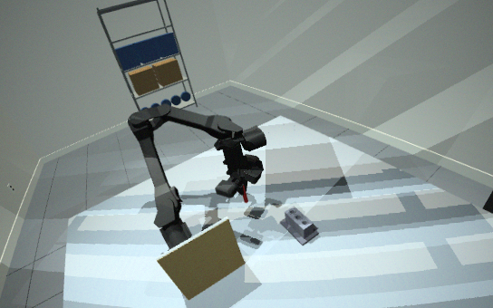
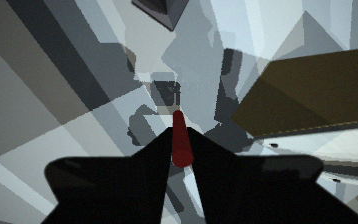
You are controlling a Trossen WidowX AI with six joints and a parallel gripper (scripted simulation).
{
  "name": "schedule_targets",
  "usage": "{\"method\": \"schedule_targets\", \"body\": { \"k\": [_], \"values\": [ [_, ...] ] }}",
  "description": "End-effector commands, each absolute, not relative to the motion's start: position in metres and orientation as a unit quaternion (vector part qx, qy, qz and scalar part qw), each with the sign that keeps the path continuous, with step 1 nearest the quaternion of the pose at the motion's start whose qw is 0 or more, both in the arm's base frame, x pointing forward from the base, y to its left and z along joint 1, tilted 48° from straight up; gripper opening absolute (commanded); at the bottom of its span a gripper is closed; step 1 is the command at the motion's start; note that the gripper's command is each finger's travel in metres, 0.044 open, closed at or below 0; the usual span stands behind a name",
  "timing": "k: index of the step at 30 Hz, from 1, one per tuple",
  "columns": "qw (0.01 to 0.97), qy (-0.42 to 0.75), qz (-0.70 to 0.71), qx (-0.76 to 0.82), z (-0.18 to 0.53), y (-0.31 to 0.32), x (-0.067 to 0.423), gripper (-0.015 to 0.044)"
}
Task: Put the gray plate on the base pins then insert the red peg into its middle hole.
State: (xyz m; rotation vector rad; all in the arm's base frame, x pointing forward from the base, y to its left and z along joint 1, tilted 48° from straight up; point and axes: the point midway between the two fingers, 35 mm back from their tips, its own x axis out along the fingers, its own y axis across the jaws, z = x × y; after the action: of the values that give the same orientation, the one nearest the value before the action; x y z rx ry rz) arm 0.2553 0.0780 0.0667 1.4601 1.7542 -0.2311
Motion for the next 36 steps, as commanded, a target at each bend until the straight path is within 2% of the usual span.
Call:
{"method": "schedule_targets", "body": {
  "k": [1, 36],
  "values": [
    [0.411, 0.697, -0.094, 0.58, 0.061, 0.071, 0.266, 0.0],
    [0.42, 0.692, -0.089, 0.58, 0.003, 0.009, 0.328, 0.0]
  ]
}}
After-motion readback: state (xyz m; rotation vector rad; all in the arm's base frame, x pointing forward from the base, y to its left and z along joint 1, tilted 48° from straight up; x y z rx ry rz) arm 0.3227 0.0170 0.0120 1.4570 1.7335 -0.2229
